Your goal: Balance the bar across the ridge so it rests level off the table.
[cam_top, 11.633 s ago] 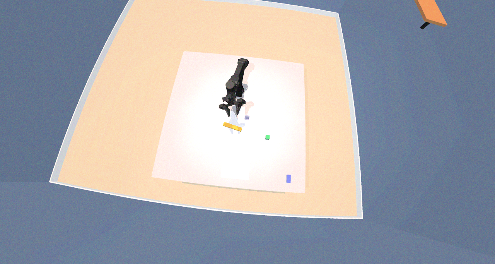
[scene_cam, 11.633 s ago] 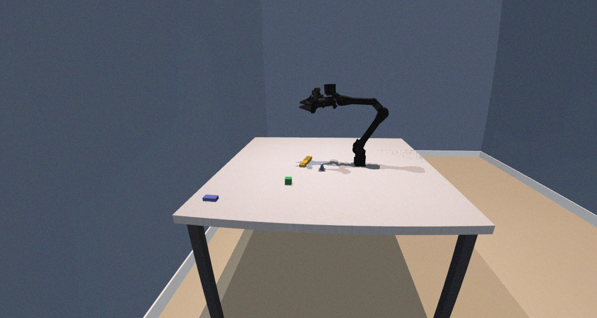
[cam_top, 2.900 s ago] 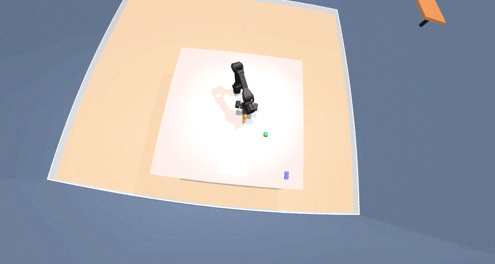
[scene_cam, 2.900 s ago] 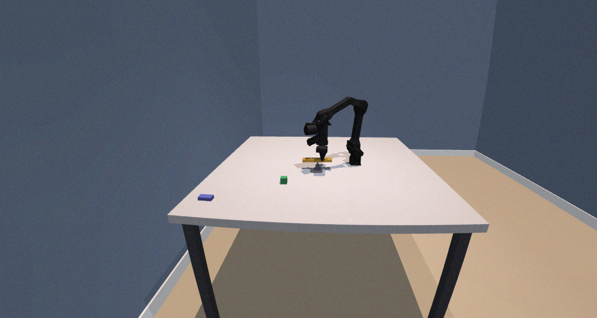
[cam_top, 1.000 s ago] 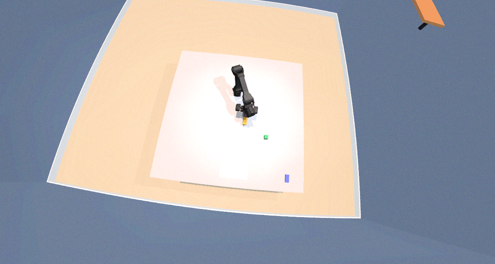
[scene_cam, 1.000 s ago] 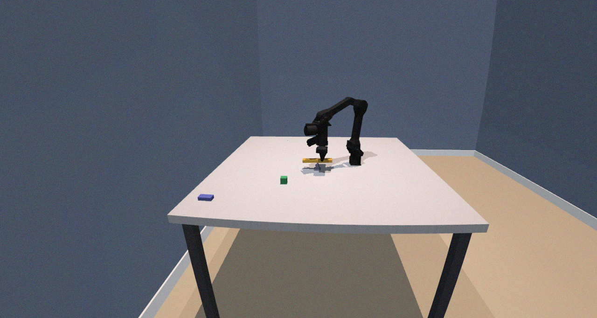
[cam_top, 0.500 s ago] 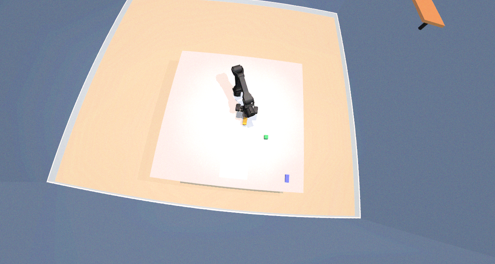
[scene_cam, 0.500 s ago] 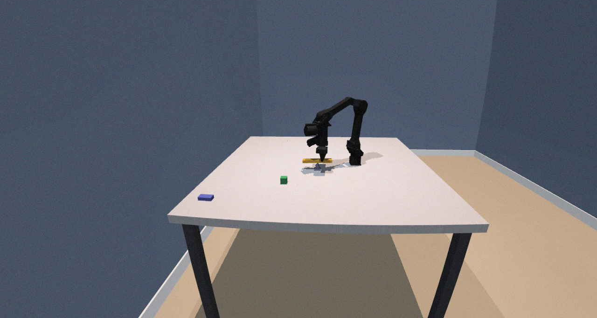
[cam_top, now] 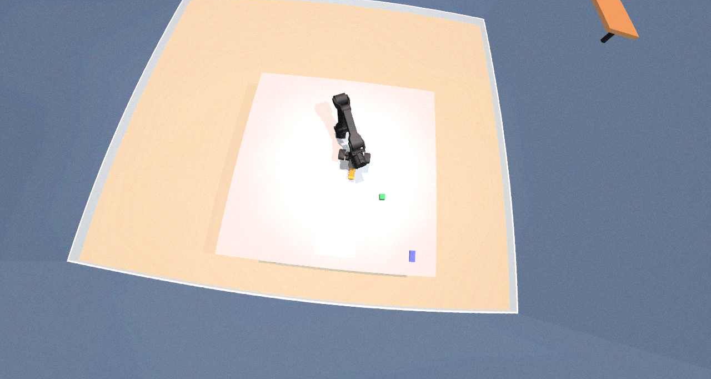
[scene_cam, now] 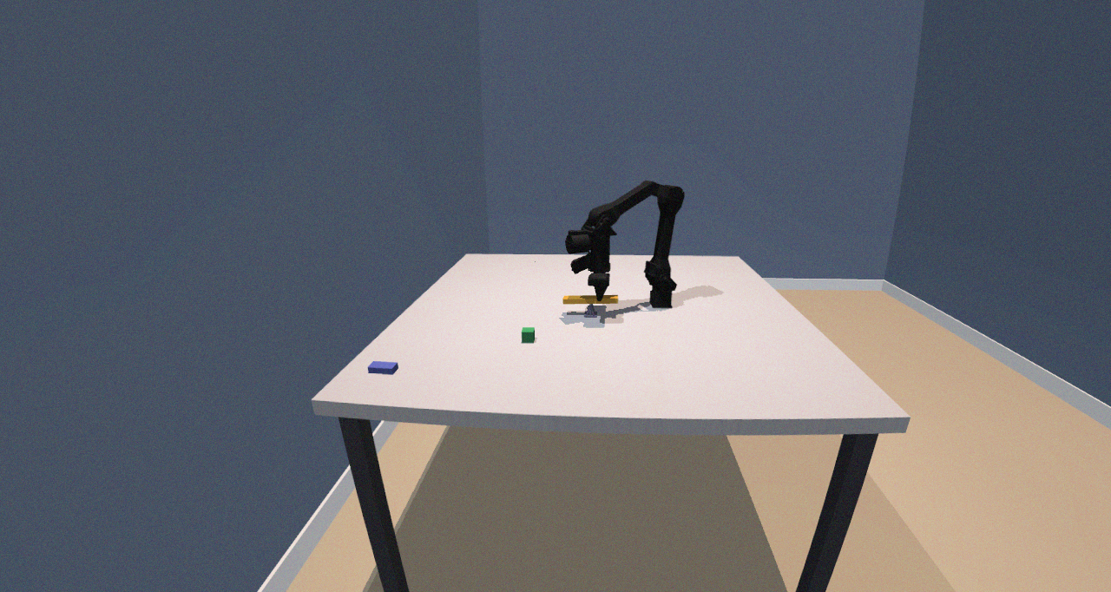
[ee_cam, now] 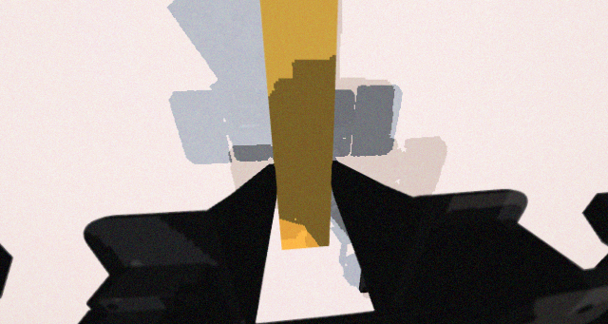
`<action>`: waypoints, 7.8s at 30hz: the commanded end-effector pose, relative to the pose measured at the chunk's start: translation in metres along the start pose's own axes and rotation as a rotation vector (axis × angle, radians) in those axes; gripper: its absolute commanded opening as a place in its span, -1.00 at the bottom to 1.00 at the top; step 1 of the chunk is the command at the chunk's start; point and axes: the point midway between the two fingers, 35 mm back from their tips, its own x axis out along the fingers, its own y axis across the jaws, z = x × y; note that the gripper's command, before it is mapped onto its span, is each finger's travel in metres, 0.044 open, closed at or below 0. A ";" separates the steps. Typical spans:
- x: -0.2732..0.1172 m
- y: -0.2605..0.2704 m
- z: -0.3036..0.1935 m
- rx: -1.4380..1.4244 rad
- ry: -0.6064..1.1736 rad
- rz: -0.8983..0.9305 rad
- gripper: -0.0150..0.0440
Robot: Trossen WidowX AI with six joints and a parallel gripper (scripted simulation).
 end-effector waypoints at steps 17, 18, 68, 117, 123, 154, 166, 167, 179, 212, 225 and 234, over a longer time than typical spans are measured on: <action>0.003 0.000 0.000 0.003 0.002 -0.003 -0.49; 0.003 0.000 0.000 0.003 0.002 -0.003 -0.49; 0.007 -0.001 -0.001 0.003 0.002 -0.003 -0.49; 0.004 -0.001 -0.001 0.003 0.002 -0.003 -0.49; 0.004 -0.001 -0.001 0.003 0.002 -0.003 -0.49; 0.003 0.000 -0.001 0.003 0.002 -0.003 -0.49; 0.004 0.000 -0.001 0.003 0.002 -0.003 -0.49; 0.004 0.000 -0.001 0.003 0.002 -0.003 -0.49; 0.004 0.000 -0.001 0.003 0.002 -0.003 -0.49; 0.003 0.000 -0.001 0.000 0.001 -0.003 -0.49; 0.003 0.000 -0.001 0.000 0.001 -0.003 0.07; 0.003 0.000 -0.001 0.000 0.001 -0.003 0.07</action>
